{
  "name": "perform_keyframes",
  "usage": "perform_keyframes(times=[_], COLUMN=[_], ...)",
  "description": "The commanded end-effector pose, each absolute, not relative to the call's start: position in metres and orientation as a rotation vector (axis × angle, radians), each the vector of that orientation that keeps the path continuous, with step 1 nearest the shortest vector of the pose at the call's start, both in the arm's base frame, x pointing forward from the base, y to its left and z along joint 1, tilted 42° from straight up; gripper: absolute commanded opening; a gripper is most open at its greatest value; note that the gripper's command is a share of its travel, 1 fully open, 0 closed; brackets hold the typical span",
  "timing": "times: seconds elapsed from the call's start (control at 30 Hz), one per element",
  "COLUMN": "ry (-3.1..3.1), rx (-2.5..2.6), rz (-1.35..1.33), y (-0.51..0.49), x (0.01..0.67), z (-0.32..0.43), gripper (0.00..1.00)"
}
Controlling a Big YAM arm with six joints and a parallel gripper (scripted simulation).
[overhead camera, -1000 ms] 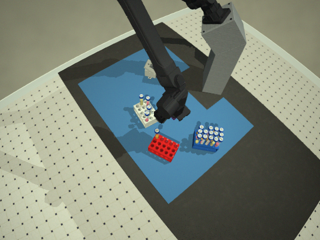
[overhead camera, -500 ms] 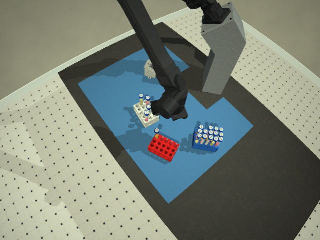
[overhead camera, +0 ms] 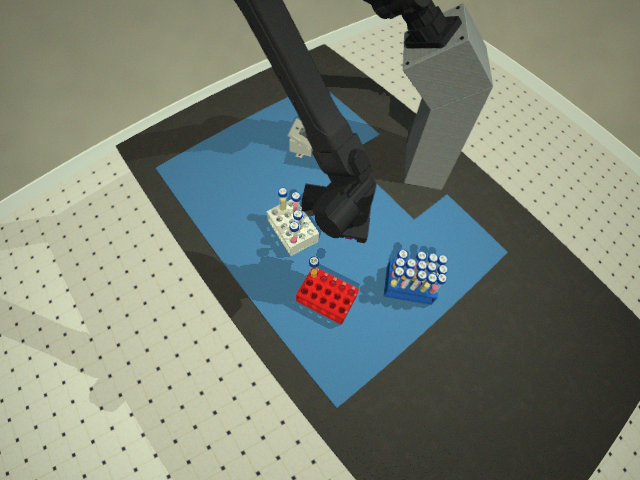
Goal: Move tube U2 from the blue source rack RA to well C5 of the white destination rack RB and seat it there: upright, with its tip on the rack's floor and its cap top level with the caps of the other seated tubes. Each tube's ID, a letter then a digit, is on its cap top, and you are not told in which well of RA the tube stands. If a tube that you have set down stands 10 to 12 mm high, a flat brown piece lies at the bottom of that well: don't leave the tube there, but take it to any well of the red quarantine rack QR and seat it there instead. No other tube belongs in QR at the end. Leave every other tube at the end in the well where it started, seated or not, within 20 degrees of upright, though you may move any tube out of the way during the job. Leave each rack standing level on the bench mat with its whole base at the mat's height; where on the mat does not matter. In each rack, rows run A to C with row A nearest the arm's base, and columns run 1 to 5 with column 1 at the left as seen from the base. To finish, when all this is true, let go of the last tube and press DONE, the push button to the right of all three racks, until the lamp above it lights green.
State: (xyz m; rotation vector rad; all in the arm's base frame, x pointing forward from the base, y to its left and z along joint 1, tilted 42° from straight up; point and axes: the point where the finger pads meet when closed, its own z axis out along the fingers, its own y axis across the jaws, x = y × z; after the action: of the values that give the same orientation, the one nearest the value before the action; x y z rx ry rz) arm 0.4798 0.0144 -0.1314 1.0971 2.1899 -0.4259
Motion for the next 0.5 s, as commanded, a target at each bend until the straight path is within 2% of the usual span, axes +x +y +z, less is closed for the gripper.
perform_keyframes(times=[0.0, 0.47], ry=[2.111, 2.085], rx=[1.213, 1.230], rz=[-0.353, -0.348], y=[0.027, -0.016], x=[0.480, 0.489], z=[-0.130, -0.098], gripper=[0.00, 0.00])
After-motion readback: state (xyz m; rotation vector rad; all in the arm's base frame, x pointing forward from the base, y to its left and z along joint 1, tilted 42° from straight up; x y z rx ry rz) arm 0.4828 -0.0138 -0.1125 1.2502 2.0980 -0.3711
